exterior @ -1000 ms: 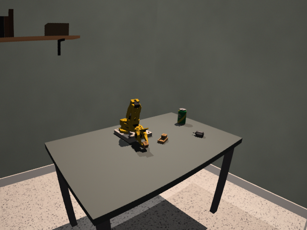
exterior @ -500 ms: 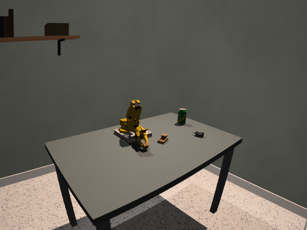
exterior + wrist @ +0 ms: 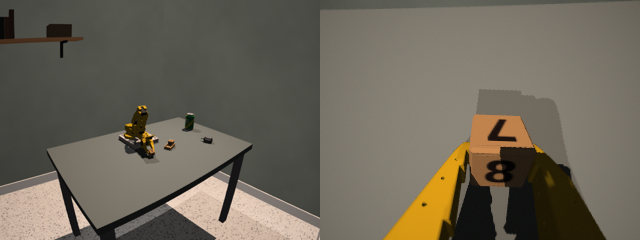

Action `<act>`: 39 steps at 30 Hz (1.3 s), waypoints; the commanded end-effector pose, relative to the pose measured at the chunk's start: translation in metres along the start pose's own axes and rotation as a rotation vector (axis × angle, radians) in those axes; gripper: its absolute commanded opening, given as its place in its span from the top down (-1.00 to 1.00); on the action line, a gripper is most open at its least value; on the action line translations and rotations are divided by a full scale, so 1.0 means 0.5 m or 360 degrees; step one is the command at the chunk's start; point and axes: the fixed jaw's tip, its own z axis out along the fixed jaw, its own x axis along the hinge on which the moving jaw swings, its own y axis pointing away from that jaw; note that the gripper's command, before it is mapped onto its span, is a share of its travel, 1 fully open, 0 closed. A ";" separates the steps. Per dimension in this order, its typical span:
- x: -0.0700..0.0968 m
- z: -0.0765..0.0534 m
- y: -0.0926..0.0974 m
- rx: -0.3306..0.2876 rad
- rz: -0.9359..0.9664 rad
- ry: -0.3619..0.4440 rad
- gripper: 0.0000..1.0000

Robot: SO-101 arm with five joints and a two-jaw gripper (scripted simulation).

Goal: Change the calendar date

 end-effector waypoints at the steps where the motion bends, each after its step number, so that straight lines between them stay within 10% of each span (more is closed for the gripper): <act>1: -0.002 0.002 -0.004 0.0013 -0.0003 -0.0019 1.00; 39: 0.003 0.004 -0.004 0.0013 -0.0003 -0.0019 0.62</act>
